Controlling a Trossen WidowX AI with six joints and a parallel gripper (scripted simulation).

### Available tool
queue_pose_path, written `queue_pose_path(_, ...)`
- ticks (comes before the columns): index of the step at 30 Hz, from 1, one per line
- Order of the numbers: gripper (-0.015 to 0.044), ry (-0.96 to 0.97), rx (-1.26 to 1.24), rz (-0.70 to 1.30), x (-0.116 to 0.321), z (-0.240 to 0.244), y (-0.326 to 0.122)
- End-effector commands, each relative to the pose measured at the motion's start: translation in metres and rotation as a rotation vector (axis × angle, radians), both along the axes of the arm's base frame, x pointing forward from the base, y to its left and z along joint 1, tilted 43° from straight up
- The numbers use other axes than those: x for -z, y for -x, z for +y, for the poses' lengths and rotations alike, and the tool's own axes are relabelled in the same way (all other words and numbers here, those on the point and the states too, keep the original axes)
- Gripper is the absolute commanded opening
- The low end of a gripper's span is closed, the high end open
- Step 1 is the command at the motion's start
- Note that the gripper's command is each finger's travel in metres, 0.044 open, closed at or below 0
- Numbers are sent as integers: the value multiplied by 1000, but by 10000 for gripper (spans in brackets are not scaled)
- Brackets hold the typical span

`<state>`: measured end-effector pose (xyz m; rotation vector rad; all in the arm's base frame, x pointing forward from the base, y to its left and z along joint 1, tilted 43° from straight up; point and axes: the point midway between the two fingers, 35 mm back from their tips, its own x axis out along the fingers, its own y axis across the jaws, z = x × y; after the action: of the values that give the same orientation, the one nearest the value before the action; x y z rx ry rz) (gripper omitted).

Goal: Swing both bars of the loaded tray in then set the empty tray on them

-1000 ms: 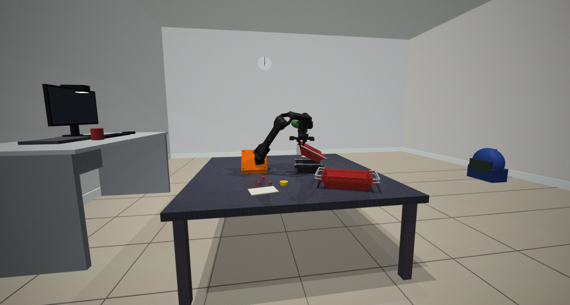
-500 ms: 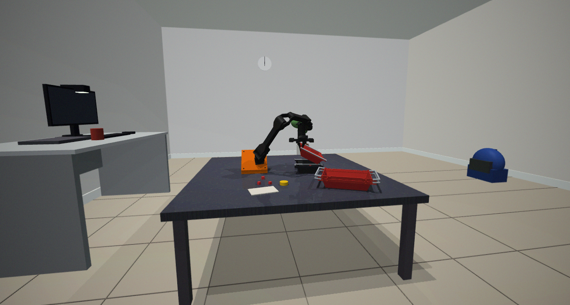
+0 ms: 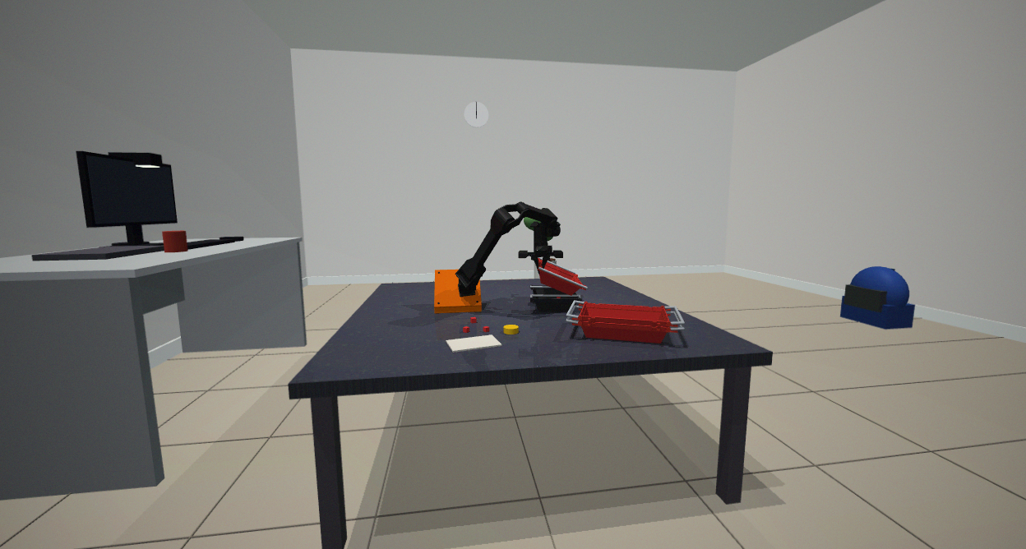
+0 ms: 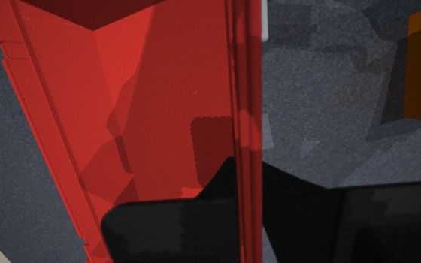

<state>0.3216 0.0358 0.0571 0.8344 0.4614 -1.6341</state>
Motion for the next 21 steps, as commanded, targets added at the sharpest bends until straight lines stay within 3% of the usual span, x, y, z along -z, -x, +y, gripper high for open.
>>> queue_pose_path(1, 0, -3, 4, 1, 3, -2, 3)
queue_pose_path(21, 0, -2, 4, 1, 16, -12, 13)
